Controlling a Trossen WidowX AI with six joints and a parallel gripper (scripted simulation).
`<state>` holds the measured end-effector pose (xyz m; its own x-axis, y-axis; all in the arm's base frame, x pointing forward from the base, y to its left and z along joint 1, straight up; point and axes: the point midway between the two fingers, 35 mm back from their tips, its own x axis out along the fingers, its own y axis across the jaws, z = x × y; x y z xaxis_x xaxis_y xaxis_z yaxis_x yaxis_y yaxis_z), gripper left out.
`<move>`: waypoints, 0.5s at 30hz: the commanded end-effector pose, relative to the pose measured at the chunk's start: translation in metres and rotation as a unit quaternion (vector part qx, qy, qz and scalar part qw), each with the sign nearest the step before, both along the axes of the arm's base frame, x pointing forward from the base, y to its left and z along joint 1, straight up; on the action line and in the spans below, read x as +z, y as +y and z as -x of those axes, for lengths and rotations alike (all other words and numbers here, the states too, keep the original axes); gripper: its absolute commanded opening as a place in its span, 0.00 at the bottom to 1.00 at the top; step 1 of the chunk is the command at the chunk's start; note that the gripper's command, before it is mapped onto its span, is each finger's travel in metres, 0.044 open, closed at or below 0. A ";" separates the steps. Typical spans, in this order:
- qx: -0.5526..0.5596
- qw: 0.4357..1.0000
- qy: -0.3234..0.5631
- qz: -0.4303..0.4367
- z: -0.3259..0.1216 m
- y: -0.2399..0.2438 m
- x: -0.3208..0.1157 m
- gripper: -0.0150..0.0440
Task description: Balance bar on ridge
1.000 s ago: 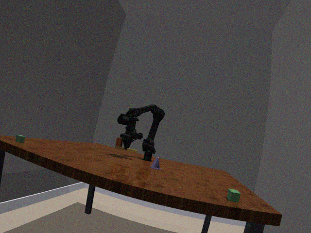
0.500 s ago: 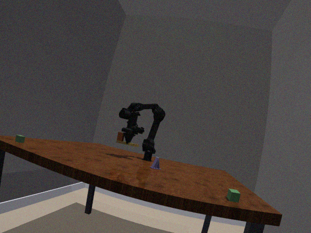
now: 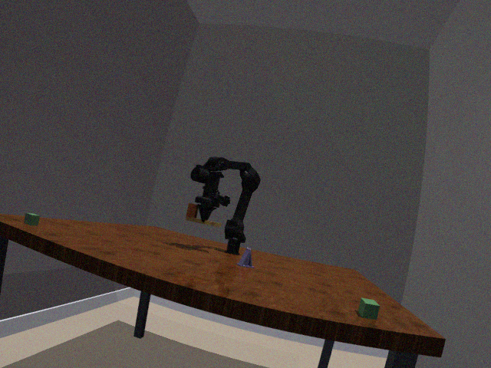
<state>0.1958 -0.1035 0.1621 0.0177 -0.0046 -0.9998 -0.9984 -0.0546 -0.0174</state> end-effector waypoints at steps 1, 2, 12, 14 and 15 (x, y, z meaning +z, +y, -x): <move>0.009 1.000 -0.003 0.004 -0.009 0.004 0.004 0.25; 0.012 1.000 -0.003 0.003 -0.011 0.005 0.005 0.25; 0.045 0.999 -0.004 0.003 -0.035 0.022 0.009 0.25; 0.051 0.999 -0.004 0.003 -0.039 0.026 0.009 0.25; 0.055 0.998 -0.004 0.003 -0.042 0.028 0.009 0.25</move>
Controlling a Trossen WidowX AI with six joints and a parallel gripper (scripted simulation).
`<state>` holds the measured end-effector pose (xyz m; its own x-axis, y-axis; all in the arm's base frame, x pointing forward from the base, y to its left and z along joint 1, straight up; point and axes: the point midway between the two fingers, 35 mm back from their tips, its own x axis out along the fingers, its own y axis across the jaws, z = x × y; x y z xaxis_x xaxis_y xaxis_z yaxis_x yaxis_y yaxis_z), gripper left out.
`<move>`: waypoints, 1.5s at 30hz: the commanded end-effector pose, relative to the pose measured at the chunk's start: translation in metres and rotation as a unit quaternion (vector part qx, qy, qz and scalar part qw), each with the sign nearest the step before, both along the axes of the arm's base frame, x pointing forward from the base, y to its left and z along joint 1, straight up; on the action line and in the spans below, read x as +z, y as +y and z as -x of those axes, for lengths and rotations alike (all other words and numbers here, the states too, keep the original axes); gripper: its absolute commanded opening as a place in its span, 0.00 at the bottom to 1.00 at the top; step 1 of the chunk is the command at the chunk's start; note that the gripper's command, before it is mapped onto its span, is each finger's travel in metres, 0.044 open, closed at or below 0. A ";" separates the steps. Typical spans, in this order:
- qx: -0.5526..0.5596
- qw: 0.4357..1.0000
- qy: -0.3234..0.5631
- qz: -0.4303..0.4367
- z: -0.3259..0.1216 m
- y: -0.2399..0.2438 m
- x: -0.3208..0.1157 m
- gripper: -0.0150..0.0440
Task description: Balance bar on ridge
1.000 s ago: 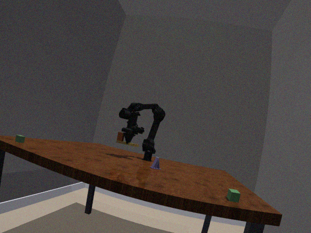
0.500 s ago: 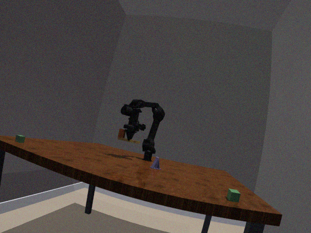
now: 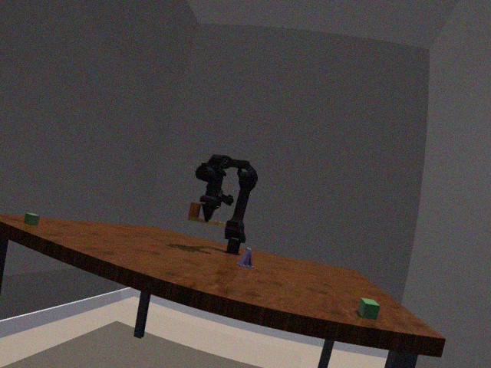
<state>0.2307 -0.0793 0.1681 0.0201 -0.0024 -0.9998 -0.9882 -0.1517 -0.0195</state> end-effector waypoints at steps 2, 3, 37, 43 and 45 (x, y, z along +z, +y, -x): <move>0.012 1.000 -0.003 0.003 -0.011 0.008 0.004 0.25; 0.016 1.000 -0.004 0.003 -0.013 0.010 0.004 0.25; 0.128 0.992 -0.007 0.001 -0.072 0.105 0.008 0.25; 0.148 0.989 -0.007 0.000 -0.077 0.126 0.008 0.25; 0.154 0.988 -0.007 0.000 -0.079 0.133 0.008 0.25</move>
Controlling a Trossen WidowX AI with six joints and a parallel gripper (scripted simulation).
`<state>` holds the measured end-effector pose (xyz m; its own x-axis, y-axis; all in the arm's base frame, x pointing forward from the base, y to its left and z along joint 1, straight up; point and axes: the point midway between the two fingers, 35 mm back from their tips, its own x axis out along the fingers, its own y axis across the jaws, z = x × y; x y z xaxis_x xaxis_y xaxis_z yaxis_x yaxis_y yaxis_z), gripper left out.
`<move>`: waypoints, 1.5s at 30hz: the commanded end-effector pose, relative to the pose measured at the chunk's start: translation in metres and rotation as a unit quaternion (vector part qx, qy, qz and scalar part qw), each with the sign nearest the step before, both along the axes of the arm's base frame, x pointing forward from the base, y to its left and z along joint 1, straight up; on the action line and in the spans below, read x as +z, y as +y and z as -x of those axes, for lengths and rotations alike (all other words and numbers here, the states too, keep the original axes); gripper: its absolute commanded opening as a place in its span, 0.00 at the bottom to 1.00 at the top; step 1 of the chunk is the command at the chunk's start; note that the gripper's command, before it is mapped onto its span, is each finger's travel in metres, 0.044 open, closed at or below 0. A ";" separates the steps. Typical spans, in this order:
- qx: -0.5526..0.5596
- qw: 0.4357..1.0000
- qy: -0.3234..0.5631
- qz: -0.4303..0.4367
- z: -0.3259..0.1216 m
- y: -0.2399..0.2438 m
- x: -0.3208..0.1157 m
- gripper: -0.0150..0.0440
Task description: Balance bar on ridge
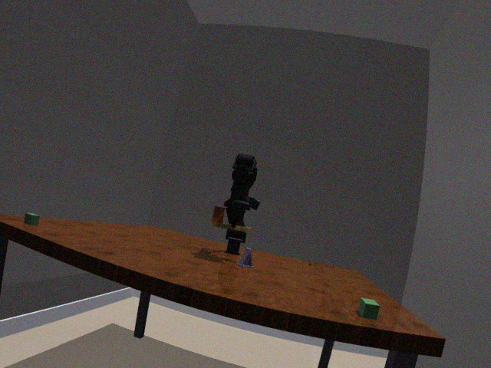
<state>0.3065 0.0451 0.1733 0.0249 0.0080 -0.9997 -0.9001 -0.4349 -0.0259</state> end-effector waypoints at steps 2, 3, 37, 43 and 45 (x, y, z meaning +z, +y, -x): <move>0.013 1.000 -0.005 0.001 -0.005 0.016 0.002 0.25; 0.016 1.000 -0.005 0.001 -0.005 0.019 0.002 0.25; 0.093 0.996 -0.006 -0.002 -0.004 0.107 -0.014 0.25; 0.093 0.996 -0.006 -0.002 -0.004 0.107 -0.023 0.25; 0.093 0.996 -0.006 -0.002 -0.004 0.107 -0.026 0.25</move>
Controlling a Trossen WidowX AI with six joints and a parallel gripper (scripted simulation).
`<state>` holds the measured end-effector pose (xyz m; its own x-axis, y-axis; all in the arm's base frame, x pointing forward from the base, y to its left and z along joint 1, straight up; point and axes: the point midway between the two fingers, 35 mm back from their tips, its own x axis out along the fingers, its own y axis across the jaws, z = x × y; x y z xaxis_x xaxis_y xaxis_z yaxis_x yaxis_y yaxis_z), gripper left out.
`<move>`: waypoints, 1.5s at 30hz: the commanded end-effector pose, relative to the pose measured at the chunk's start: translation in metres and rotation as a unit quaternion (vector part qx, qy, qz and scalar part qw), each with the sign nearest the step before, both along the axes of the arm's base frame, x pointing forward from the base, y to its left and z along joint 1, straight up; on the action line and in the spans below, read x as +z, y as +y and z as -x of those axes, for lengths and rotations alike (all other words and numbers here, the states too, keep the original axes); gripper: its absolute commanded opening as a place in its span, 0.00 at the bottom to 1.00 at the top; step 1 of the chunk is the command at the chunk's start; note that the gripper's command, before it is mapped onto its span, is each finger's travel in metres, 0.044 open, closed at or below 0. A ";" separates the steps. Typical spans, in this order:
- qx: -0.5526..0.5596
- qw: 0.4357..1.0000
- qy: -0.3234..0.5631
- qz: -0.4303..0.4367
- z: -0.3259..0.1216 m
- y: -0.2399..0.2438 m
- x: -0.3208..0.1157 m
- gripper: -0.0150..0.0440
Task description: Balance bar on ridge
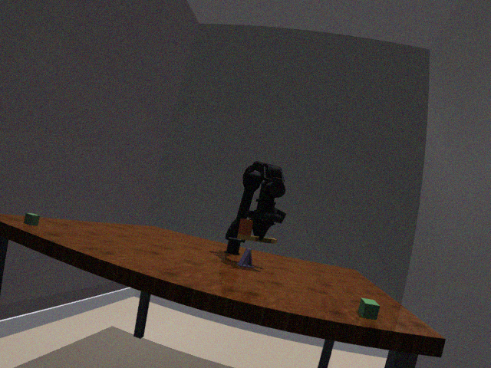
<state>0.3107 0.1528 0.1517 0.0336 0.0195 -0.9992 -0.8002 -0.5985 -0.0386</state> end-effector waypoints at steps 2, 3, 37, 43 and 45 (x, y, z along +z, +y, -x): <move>-0.003 1.000 0.000 0.001 0.000 -0.001 -0.008 0.25; -0.002 1.000 0.000 0.001 0.000 -0.001 -0.010 0.25; -0.002 1.000 0.000 0.001 0.000 -0.002 -0.025 0.25; -0.002 1.000 0.000 0.001 0.000 -0.002 -0.025 0.25; -0.002 1.000 0.000 0.001 0.000 -0.002 -0.025 0.25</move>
